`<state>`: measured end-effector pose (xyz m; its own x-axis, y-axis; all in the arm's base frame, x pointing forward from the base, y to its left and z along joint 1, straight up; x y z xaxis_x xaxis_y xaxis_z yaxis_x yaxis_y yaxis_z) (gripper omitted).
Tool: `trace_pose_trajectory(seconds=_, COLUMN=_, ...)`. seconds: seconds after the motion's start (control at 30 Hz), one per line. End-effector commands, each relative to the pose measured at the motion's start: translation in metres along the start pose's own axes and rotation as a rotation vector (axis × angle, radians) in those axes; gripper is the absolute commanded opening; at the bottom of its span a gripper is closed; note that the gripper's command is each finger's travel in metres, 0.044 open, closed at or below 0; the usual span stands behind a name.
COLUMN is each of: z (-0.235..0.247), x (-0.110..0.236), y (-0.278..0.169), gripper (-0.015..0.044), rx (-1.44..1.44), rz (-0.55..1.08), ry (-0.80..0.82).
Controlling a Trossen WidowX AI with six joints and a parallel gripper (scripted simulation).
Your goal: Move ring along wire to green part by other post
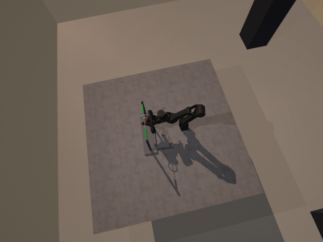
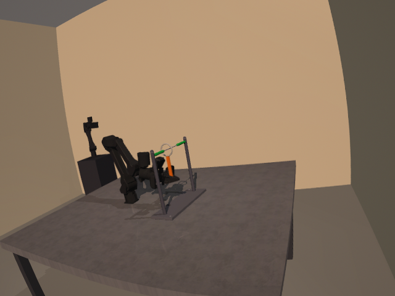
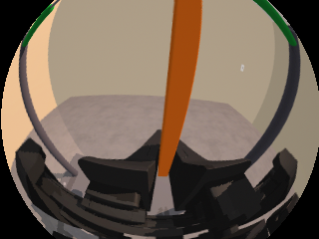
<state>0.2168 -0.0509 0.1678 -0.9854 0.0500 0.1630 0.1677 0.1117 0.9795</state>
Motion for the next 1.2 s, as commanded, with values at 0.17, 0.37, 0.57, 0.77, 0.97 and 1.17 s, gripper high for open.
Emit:
trace_pose_trajectory(seconds=0.17, z=0.008, x=0.0, y=0.001, gripper=-0.015, rx=0.004, rz=0.0, ry=0.003)
trace_pose_trajectory(seconds=0.37, z=0.014, x=0.0, y=0.002, gripper=-0.015, rx=0.007, rz=0.0, ry=0.007)
trace_pose_trajectory(seconds=0.57, z=0.02, x=0.0, y=0.002, gripper=-0.015, rx=0.006, rz=0.0, ry=0.007)
trace_pose_trajectory(seconds=0.77, z=0.027, x=0.0, y=0.003, gripper=-0.015, rx=-0.002, rz=0.001, ry=0.005)
trace_pose_trajectory(seconds=0.97, z=0.035, x=0.0, y=0.004, gripper=-0.015, rx=-0.014, rz=0.002, ry=-0.001)
trace_pose_trajectory(seconds=1.17, z=0.043, x=0.0, y=0.005, gripper=-0.015, rx=-0.029, rz=0.003, ry=-0.008)
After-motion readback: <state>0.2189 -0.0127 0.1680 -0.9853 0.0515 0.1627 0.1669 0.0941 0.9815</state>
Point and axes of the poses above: the point midway between the two fingers, 35 mm back from their tips, its own x axis back along the fingers, its own z axis across the jaws, y = z × x, the point moved 10 cm from there along x, back along the fingers, and after that the axes turned 6 degrees about x, right-handed, at the moved point
